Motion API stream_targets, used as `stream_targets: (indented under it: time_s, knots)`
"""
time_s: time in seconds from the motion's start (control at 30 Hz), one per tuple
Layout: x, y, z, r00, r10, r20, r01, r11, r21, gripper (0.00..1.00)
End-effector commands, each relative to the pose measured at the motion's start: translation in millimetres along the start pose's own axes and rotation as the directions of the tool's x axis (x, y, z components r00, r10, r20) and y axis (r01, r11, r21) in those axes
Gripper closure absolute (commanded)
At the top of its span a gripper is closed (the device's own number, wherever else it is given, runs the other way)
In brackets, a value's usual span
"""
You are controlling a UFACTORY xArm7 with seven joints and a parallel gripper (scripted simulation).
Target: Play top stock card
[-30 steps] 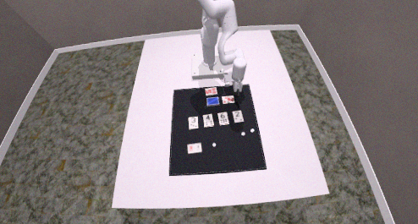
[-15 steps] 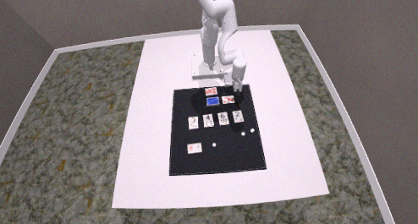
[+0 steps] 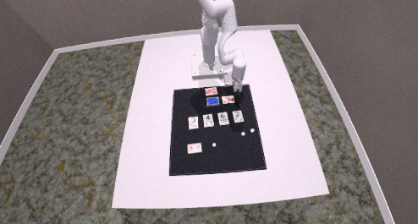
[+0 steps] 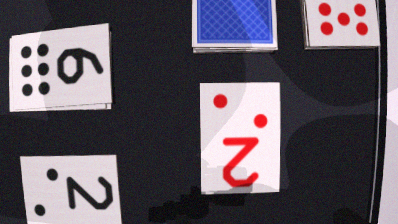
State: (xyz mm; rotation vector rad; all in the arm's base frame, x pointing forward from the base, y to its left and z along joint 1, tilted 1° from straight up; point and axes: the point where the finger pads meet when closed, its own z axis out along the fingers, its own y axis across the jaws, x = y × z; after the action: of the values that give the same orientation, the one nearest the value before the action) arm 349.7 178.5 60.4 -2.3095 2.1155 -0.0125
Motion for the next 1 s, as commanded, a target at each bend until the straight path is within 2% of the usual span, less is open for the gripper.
stream_targets:
  time_s: [0.0, 0.3, 0.5, 0.97]
  knots:
    - [-0.5, -1.2, -0.9, 1.000, 0.000, 0.002, 0.000, 1.000, 0.003, 0.13]
    - [2.8, -1.3, 1.0, 1.000, 0.000, 0.002, 0.000, 1.000, 0.003, 0.13]
    - [42.6, 0.5, 23.1, 1.000, -0.007, 0.002, 0.007, 1.000, 0.003, 0.13]
    - [43.1, 0.5, 28.3, 1.000, -0.007, 0.001, 0.007, 1.000, 0.003, 0.13]
